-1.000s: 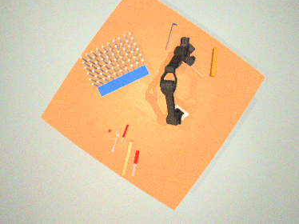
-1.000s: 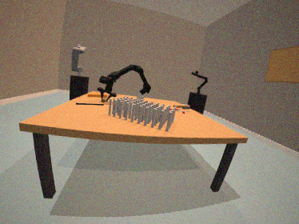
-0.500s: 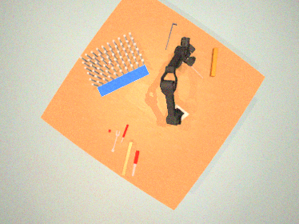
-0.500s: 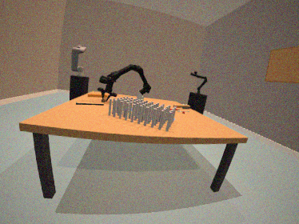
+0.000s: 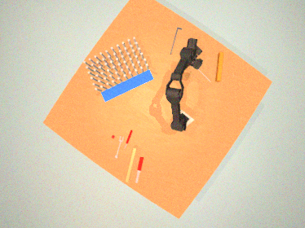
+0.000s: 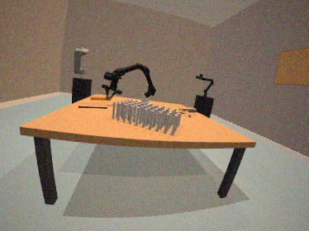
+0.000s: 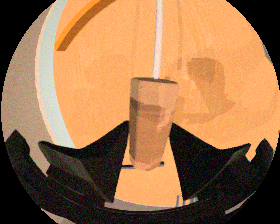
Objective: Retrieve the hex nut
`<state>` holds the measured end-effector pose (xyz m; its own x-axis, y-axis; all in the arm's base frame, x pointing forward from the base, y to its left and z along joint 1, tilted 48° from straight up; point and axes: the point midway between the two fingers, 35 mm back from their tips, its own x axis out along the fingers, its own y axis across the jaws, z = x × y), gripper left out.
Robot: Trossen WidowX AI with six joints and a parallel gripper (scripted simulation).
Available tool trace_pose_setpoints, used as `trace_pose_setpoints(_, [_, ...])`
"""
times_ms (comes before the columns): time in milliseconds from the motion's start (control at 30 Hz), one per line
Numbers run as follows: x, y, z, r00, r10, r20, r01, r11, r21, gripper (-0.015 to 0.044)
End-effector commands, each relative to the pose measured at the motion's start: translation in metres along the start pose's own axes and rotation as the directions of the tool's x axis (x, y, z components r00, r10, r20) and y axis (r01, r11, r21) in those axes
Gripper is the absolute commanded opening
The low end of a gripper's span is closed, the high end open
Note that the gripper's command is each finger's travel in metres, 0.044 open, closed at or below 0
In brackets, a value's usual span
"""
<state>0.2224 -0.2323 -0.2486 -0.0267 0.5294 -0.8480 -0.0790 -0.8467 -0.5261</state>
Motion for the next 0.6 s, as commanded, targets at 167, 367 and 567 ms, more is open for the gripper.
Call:
trace_pose_setpoints(167, [-0.006, -0.03, -0.004, 1.0, -0.004, -0.006, 0.004, 1.0, 0.008, 0.0])
trace_pose_setpoints(367, [-0.003, -0.033, -0.005, 1.0, -0.005, -0.006, 0.005, 1.0, 0.008, 0.0])
trace_pose_setpoints(567, [0.006, -0.034, -0.005, 1.0, -0.005, -0.005, 0.005, 1.0, 0.007, 0.0])
